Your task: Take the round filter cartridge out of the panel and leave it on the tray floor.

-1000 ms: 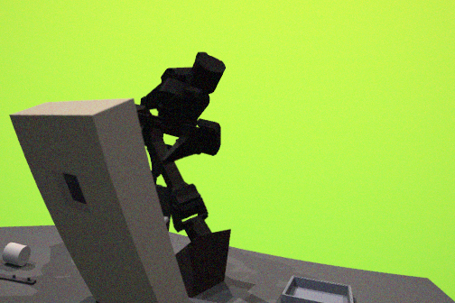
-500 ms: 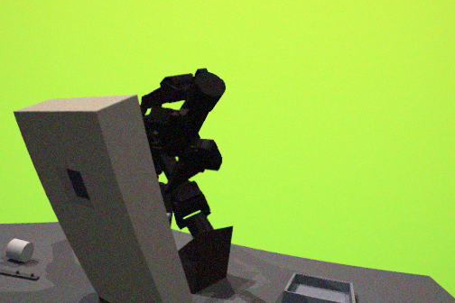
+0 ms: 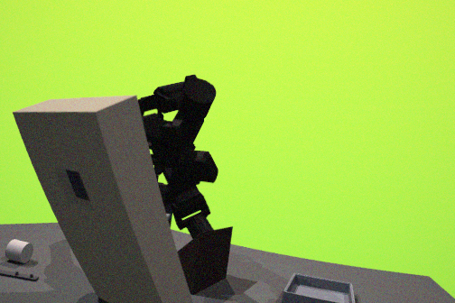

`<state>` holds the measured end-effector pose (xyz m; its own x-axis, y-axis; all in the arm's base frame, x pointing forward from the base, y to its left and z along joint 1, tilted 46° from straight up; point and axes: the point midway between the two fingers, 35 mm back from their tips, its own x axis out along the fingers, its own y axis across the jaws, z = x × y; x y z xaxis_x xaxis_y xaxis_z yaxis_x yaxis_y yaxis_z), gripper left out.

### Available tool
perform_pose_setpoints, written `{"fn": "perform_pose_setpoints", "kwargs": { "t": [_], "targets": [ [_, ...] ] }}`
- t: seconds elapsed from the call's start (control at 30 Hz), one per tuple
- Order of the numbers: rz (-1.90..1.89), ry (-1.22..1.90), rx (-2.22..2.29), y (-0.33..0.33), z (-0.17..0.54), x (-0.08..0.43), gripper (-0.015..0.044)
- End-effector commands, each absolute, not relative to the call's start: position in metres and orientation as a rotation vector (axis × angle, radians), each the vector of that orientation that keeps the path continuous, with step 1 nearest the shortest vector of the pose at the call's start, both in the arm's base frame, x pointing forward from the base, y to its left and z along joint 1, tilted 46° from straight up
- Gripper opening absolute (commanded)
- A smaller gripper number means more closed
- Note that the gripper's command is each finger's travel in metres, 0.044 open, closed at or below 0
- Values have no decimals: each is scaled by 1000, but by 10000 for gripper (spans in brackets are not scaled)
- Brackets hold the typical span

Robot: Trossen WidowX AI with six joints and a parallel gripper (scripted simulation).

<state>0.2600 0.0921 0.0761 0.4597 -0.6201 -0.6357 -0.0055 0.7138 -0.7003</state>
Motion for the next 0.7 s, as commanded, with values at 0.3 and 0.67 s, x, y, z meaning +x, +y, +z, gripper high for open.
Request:
{"fn": "perform_pose_setpoints", "kwargs": {
  "t": [0.3,0.67],
  "targets": [
    [-423,1034,-707,77,65,269,305],
    [-422,1036,-700,80,66,267,199]
  ]
}}
